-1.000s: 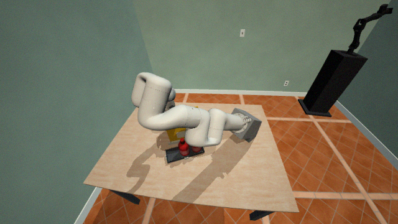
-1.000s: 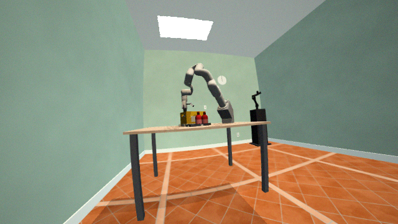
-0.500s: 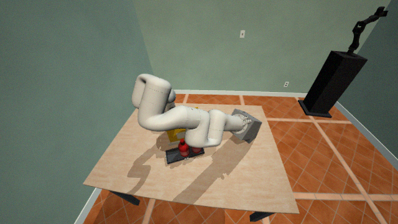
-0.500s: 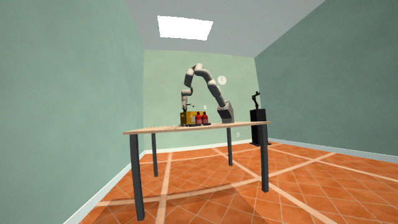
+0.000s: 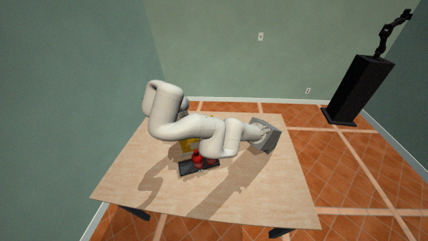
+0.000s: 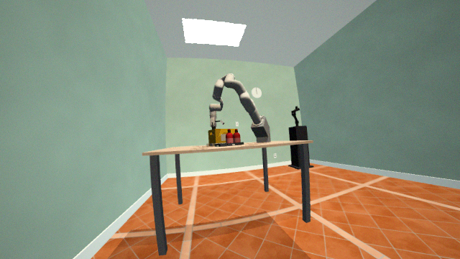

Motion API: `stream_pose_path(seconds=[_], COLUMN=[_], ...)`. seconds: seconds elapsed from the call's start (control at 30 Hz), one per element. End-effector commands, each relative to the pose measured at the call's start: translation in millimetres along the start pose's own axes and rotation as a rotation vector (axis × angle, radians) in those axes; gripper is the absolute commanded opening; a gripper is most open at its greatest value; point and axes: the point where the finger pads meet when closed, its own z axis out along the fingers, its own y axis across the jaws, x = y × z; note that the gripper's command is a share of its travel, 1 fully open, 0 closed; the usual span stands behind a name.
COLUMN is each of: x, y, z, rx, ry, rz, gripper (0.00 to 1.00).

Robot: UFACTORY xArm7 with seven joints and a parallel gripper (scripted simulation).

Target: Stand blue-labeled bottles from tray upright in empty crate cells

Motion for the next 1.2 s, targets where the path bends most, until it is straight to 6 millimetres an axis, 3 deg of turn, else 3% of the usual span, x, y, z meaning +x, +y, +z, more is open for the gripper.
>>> stream_pose_path(seconds=[0.0,0.63,0.67,1.17], x=[-1.5,-1.5,-1.5,-1.5], y=[-0.9,-0.9,-0.9,-0.9], z=[-1.4,-1.2,-1.2,-1.2], rx=[0.002,0.002,0.002,0.002], ry=[-0.005,-0.005,-0.005,-0.005], rz=[0.0,0.0,0.0,0.0], gripper=[0.0,0.0,0.65,0.65])
